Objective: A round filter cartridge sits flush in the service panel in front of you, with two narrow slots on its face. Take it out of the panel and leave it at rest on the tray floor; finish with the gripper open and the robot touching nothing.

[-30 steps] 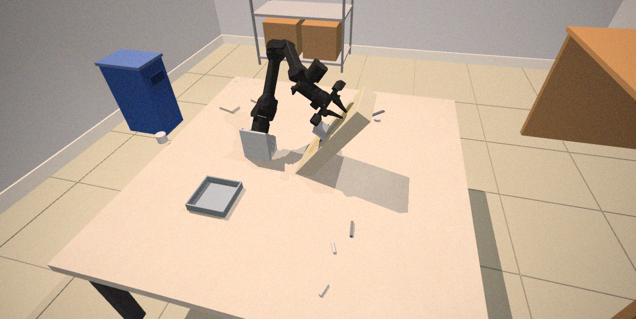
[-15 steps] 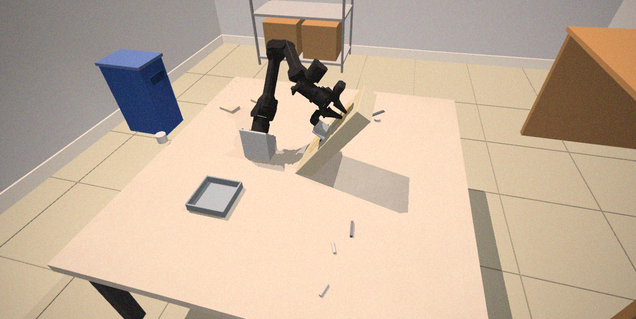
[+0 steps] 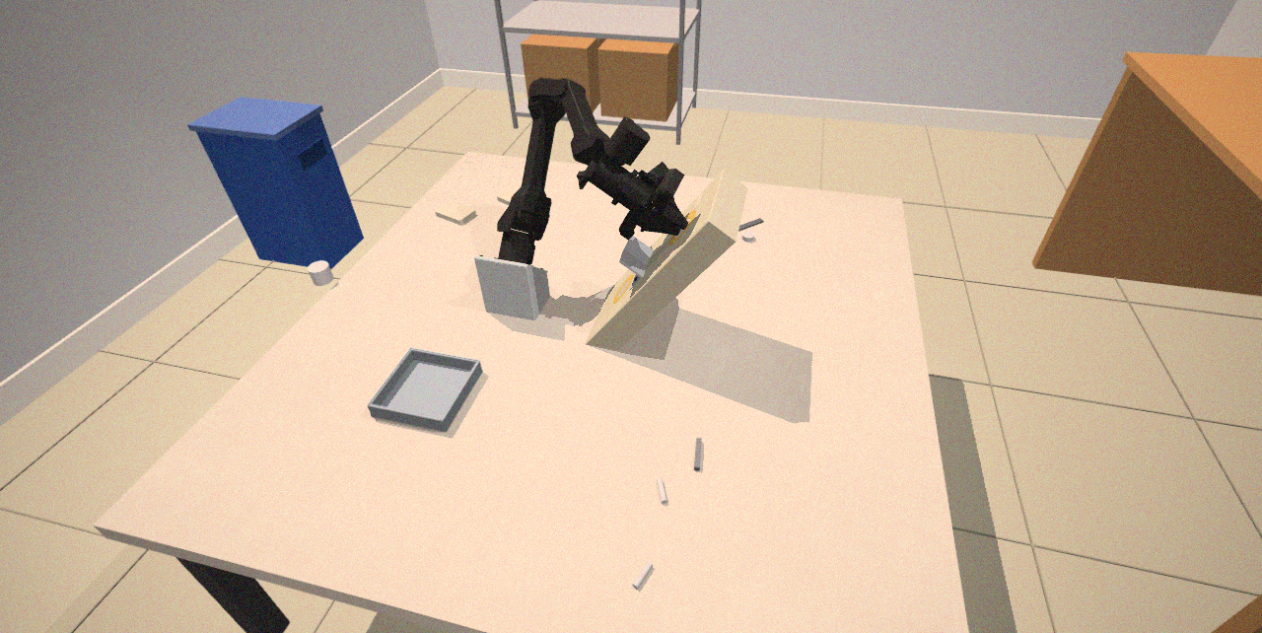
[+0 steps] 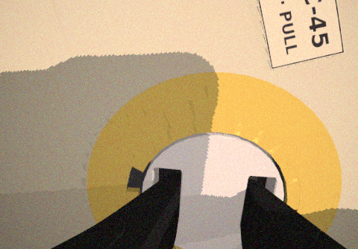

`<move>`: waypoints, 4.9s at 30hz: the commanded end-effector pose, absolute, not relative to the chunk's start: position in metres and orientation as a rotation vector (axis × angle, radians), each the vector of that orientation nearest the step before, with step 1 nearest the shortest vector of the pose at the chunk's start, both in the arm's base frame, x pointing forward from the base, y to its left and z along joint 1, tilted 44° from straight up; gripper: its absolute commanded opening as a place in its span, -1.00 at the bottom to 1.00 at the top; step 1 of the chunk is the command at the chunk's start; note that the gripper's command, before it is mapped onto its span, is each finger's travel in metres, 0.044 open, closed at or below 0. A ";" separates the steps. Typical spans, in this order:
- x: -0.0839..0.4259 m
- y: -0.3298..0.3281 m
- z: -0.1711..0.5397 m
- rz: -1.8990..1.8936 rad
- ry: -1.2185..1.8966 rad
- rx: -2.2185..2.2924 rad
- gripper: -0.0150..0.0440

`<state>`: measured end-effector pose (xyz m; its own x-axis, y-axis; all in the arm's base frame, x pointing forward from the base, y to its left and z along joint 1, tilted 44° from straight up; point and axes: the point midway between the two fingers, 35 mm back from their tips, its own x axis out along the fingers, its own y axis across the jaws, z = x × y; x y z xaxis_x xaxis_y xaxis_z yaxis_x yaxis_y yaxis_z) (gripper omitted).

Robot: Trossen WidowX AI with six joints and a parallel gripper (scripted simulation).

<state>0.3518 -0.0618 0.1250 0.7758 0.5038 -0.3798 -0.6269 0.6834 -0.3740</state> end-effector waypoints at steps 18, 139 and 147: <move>0.360 -0.054 0.122 0.611 0.336 -0.292 -0.49; 0.259 -0.060 0.107 0.612 0.343 -0.290 -0.11; 0.297 -0.097 0.153 0.612 0.342 -0.291 -0.11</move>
